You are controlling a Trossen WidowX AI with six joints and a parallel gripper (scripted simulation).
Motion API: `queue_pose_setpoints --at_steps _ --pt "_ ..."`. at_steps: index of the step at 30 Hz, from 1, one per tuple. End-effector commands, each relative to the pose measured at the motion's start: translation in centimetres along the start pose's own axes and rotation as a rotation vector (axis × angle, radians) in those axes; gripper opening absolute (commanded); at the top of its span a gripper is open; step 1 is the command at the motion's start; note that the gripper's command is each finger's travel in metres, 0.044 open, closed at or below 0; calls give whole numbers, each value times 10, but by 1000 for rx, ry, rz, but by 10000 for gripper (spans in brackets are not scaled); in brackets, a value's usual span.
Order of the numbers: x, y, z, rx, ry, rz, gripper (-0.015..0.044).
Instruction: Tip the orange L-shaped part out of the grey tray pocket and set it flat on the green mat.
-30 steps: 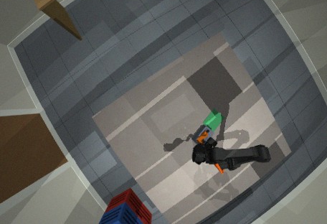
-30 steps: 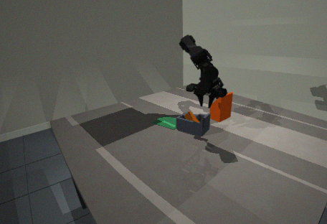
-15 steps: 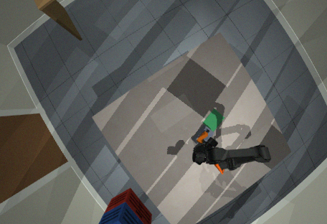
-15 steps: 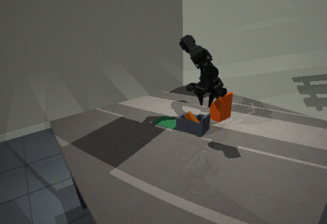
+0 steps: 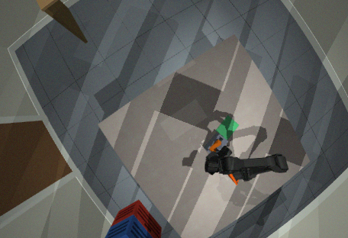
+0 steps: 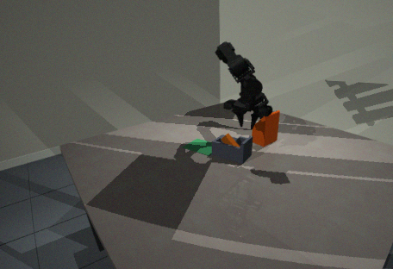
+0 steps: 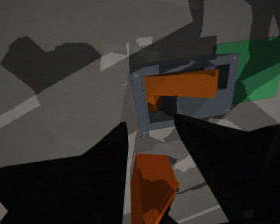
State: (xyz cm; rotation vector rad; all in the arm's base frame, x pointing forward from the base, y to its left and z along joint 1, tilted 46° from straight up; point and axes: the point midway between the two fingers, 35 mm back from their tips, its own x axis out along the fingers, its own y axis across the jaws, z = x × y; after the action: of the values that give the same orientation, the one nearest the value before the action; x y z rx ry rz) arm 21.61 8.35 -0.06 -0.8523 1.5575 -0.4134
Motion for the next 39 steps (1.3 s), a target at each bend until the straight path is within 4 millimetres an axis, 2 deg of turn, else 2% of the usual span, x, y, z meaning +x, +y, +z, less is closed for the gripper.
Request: queue_pose_setpoints --at_steps 1,13,15,27,34,39 --pt "-1 -7 2 149 -3 1 280" --pt "-4 -67 12 1399 -2 3 280" --pt "-4 -74 12 1536 -2 1 280" --pt "-2 -75 12 1553 -2 1 280" --pt "26 -75 12 1554 -3 1 280" --pt "30 -75 12 1554 -3 1 280"
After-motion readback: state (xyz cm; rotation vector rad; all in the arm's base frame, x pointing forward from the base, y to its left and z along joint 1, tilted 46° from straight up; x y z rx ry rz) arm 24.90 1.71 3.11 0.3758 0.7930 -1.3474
